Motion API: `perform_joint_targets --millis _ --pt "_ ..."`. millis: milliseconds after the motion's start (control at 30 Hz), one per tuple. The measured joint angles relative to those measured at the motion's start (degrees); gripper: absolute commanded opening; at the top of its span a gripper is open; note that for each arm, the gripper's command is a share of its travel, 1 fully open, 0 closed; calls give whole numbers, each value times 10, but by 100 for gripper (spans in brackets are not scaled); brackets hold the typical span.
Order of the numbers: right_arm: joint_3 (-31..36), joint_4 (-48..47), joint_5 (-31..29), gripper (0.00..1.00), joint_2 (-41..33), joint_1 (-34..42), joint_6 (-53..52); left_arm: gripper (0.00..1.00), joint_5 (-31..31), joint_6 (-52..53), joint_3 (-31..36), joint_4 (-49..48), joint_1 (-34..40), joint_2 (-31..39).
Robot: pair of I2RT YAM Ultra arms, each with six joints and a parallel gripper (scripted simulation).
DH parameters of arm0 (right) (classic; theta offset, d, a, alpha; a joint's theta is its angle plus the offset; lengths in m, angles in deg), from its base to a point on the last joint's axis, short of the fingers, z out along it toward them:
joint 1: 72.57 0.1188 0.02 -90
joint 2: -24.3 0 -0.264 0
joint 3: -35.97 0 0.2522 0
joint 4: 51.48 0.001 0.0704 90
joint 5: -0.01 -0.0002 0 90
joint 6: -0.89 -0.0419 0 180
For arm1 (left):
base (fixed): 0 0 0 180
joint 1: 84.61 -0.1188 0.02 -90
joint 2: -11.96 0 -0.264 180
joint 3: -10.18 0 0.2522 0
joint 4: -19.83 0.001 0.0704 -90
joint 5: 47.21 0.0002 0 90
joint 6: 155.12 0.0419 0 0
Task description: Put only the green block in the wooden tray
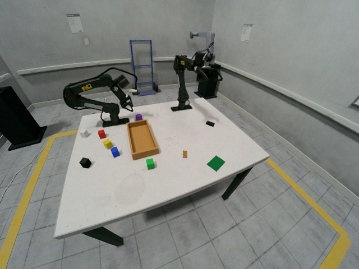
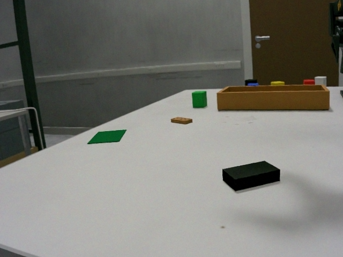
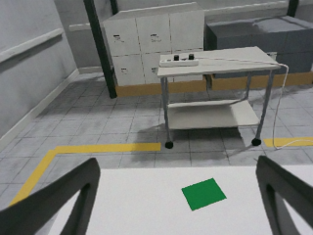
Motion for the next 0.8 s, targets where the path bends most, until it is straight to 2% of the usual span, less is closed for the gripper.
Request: perform_joint_targets --millis 167,800 --pt "1 -5 -9 100 0 31 -9 100 0 0 0 0 0 0" --pt "1 -9 -19 100 0 28 -18 100 0 0 0 0 0 0"
